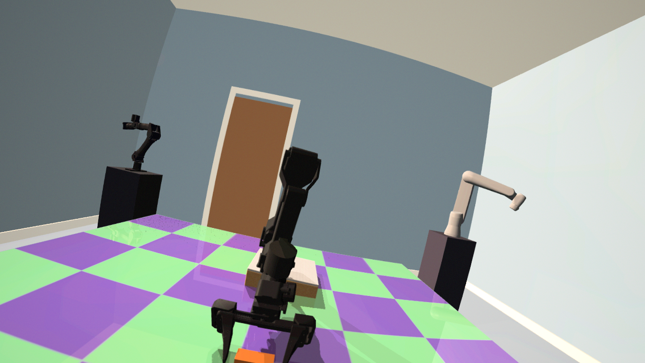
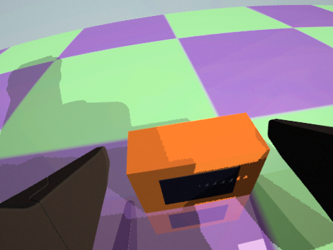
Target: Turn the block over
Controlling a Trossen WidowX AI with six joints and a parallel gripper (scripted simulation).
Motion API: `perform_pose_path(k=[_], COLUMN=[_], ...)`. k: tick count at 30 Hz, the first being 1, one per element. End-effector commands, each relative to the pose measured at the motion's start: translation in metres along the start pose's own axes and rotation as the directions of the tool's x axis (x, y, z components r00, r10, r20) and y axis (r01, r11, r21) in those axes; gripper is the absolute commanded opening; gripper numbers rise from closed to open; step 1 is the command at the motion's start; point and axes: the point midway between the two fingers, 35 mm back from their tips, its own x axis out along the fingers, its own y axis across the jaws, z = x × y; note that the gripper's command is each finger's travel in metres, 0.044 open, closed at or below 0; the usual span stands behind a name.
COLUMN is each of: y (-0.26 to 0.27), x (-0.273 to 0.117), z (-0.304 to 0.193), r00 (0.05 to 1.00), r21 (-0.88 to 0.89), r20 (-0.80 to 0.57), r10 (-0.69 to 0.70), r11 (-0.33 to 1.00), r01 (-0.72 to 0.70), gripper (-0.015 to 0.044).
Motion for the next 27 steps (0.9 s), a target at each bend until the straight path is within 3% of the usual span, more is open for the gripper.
perform_pose_path(k=[1,14,21,27], y=[-0.001,0.0,0.002,0.001], x=[0.0,0.003,0.02,-0.002], z=[0.0,0.0,0.014,0.041], r00=[1.0,1.0,0.969,0.898], r21=[-0.004,-0.005,-0.014,-0.011], r20=[0.002,-0.02,-0.249,-0.441], r10=[-0.004,-0.004,-0.005,-0.006], r11=[1.0,1.0,1.0,1.0], r01=[0.004,0.004,0.002,0.001], gripper=[0.044,0.044,0.044,0.044])
